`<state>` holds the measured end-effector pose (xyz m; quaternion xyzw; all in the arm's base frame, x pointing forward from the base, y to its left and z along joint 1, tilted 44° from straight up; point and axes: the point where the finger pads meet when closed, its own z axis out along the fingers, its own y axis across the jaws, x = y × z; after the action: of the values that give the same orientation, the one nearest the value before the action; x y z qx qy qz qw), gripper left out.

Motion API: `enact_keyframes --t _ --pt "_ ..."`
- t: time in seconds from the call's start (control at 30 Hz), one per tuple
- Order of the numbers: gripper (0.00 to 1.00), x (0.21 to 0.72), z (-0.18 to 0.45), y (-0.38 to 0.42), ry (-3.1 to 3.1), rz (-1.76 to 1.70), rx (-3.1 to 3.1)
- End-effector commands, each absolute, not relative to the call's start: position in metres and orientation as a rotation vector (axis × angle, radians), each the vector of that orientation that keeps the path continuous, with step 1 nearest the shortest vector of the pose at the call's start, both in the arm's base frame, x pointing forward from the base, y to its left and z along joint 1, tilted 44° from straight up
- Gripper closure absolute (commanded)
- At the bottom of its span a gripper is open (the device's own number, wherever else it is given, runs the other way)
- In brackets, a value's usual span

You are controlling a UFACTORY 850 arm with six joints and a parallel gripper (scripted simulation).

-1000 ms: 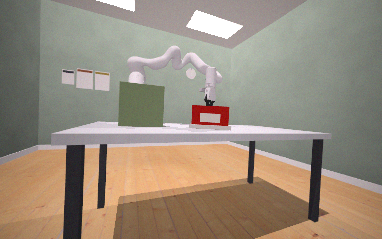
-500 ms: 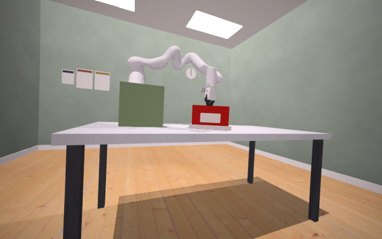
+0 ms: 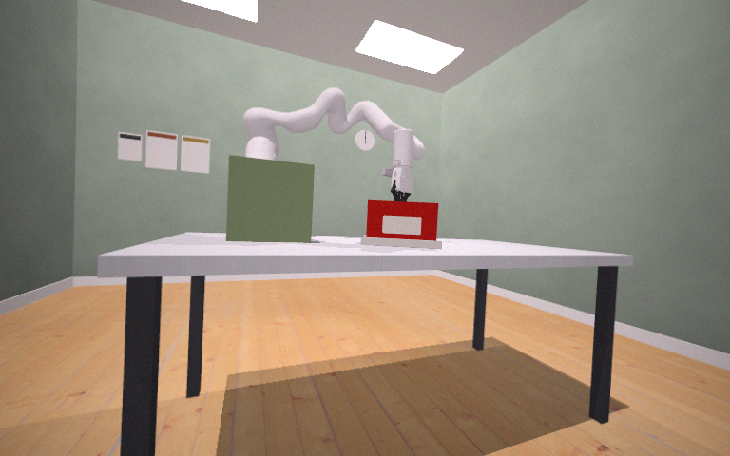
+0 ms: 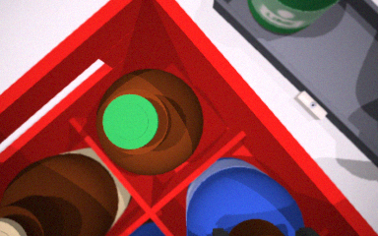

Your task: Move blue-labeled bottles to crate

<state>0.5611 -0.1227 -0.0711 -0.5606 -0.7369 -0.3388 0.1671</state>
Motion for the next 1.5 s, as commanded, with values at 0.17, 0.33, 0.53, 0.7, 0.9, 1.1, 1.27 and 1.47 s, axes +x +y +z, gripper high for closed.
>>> enact_keyframes --t 0.17,0.33,0.53,0.7,0.9,1.1,1.27,1.47 --pt "1.00 0.5625 -0.0729 -0.1212 -2.099 -0.966 -1.597" --pt "1.00 0.5629 -0.0747 -0.1195 -2.099 -0.966 -1.597" --pt "1.00 0.5632 -0.0761 -0.1181 -2.099 -0.966 -1.597" --pt "1.00 0.5635 -0.0777 -0.1166 -2.099 -0.966 -1.597" --pt "1.00 0.5638 -0.0793 -0.1150 -2.099 -0.966 -1.597" --pt "1.00 0.5640 -0.0801 -0.1142 -2.099 -0.966 -1.597" --pt "1.00 0.5641 -0.0807 -0.1136 -2.099 -0.966 -1.597" --pt "1.00 0.5642 -0.0811 -0.1133 -2.099 -0.966 -1.597"
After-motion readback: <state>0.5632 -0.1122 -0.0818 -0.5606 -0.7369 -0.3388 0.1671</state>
